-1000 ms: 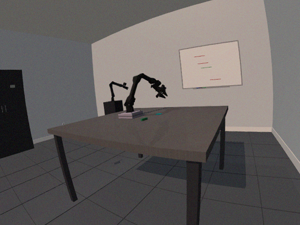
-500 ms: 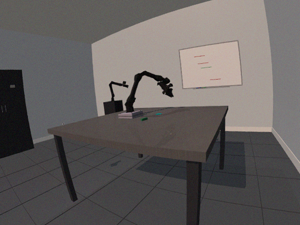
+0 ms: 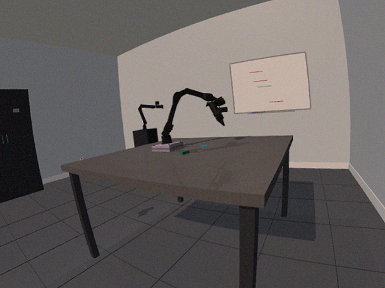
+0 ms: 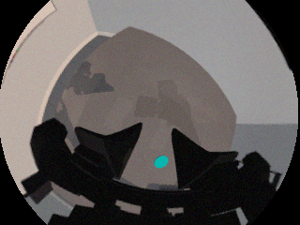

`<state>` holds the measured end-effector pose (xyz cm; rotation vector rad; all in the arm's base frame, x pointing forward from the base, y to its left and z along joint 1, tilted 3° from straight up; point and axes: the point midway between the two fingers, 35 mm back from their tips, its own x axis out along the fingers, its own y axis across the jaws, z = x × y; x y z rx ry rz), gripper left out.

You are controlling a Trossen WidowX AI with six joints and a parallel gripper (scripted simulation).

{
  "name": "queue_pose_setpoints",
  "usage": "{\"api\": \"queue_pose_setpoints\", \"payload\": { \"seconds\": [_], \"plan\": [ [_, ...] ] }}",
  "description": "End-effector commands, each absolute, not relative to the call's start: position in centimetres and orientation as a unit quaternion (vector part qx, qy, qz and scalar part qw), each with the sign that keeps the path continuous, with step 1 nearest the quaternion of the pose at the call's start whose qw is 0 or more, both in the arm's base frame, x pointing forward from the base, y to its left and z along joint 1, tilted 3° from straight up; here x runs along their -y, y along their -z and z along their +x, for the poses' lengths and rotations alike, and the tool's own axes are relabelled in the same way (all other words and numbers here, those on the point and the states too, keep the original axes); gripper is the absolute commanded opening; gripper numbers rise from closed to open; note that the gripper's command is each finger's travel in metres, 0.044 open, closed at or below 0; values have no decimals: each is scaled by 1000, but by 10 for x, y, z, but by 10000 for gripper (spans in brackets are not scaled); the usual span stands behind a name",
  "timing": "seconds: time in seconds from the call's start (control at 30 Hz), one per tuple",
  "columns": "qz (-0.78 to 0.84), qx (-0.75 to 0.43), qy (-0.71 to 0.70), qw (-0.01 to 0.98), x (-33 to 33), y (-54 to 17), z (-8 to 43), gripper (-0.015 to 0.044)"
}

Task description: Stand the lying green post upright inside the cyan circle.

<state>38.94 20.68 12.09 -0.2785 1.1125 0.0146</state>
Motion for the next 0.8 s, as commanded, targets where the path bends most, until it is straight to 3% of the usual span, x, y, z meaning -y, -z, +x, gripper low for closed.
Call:
{"api": "queue_pose_setpoints", "payload": {
  "seconds": [0.0, 0.77],
  "plan": [
    [-176, -546, -25, 819, -170, -121, 396, 233],
    [-342, -626, -171, 680, 20, -113, 379, 233]
  ]
}}
